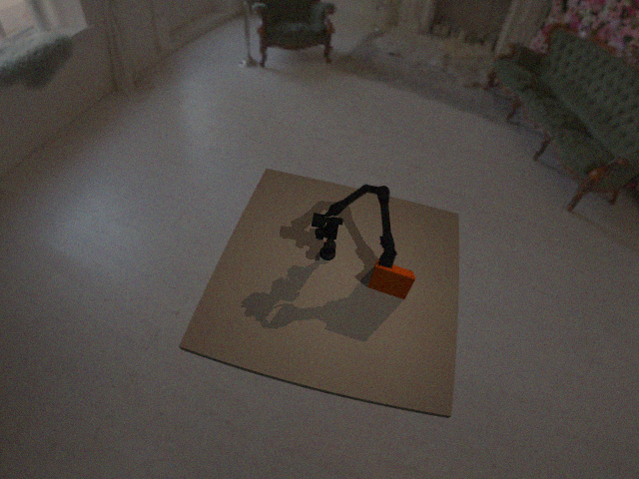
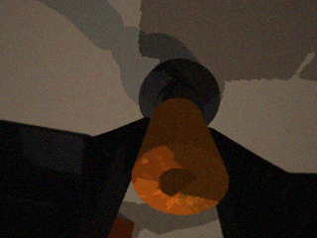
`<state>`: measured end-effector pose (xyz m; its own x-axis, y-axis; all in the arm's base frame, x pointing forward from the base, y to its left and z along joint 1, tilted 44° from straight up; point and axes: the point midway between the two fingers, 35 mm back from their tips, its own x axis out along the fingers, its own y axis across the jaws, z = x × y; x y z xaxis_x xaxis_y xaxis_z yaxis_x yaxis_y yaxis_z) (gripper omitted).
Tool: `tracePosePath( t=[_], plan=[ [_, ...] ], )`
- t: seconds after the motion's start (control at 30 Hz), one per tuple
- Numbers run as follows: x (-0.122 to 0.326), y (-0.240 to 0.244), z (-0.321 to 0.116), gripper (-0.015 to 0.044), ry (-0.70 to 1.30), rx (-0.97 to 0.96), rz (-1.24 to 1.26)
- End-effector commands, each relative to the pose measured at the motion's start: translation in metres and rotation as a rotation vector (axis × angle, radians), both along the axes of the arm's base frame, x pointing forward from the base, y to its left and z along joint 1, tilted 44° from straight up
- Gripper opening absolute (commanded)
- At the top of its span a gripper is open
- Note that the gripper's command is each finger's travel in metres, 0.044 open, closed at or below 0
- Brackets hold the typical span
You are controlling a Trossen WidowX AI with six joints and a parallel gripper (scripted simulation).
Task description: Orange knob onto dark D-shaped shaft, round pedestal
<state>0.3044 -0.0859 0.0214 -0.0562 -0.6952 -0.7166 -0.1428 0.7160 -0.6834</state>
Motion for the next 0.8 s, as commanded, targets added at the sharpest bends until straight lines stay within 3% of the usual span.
tracePosePath(
  t=[0.0, 0.17, 0.77],
  plan=[
    [0.002, 0.0019, 0.0026, 0.0, 0.027, 0.005, 0.039],
    [0.0042, 0.0013, 0.0031, 0.0, 0.134, 0.013, 0.149],
    [0.0054, 0.001, 0.0023, 0.0, 0.135, 0.013, 0.151]
  ],
)
